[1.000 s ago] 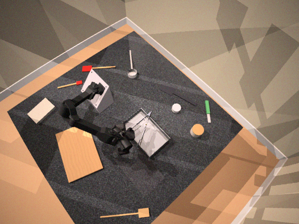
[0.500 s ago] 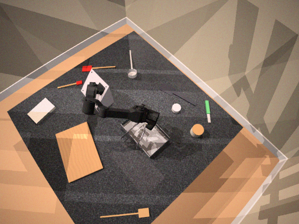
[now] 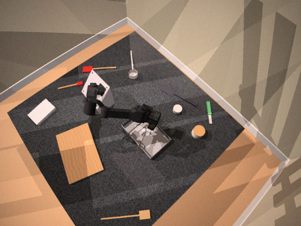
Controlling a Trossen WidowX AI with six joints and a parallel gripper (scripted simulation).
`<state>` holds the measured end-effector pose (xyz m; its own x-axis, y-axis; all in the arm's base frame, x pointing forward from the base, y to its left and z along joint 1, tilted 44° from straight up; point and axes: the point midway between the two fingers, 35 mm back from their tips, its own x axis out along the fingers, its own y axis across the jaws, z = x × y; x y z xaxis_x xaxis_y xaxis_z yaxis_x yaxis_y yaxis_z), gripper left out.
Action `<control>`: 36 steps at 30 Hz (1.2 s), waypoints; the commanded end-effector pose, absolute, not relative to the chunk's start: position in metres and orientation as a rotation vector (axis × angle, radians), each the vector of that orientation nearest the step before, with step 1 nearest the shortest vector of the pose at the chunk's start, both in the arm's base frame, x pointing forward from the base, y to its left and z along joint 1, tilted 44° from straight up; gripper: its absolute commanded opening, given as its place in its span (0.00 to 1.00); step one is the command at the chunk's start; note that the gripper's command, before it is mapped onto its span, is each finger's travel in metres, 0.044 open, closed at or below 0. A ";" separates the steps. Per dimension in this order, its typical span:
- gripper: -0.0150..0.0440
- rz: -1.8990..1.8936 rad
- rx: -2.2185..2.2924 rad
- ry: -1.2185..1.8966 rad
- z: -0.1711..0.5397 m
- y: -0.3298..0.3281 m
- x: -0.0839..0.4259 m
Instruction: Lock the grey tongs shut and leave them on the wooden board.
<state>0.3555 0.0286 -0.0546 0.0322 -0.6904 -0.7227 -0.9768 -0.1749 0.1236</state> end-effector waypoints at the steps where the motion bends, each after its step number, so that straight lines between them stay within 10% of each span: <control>1: 1.00 0.956 -1.912 1.696 -0.061 0.024 0.354; 36: 1.00 0.956 -1.912 1.695 -0.103 -0.016 0.358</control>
